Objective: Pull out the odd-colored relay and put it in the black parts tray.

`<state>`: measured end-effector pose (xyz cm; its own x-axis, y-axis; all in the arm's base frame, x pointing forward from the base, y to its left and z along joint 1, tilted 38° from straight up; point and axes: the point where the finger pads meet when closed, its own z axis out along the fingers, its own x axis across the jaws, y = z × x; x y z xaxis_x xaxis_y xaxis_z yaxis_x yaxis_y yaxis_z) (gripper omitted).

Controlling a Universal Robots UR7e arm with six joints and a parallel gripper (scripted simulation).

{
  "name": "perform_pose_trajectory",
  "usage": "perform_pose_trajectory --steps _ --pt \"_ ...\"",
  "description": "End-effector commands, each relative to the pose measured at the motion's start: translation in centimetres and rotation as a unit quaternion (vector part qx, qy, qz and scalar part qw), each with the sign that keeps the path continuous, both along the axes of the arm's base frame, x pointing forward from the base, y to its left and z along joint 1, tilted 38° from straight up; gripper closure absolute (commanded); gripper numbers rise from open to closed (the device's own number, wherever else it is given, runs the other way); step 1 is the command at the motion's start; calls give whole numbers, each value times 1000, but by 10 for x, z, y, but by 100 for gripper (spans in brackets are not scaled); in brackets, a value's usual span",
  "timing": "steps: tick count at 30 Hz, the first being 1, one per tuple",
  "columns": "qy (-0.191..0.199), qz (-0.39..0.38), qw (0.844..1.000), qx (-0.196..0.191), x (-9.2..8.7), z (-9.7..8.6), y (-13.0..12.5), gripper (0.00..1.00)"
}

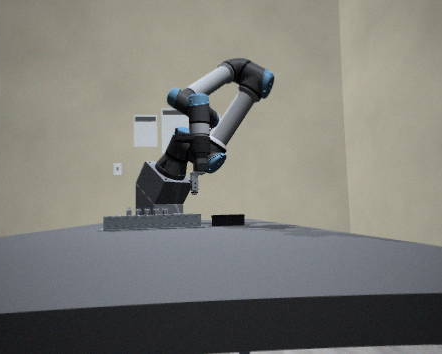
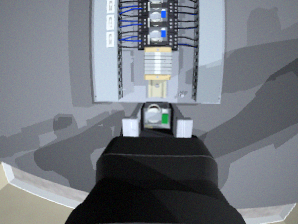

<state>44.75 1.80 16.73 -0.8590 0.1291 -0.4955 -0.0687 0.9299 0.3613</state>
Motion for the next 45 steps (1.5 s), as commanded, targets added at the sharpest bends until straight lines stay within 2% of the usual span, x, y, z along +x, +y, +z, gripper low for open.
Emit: perform_pose_trajectory --steps 1,15,31,45 --pt "1 -3 1000 -2 -2 9 22 100" --pt "1 -3 1000 -2 -5 30 75 100" --pt "1 -3 1000 -2 -7 41 105 100" --pt "1 -3 1000 -2 -8 44 112 100"
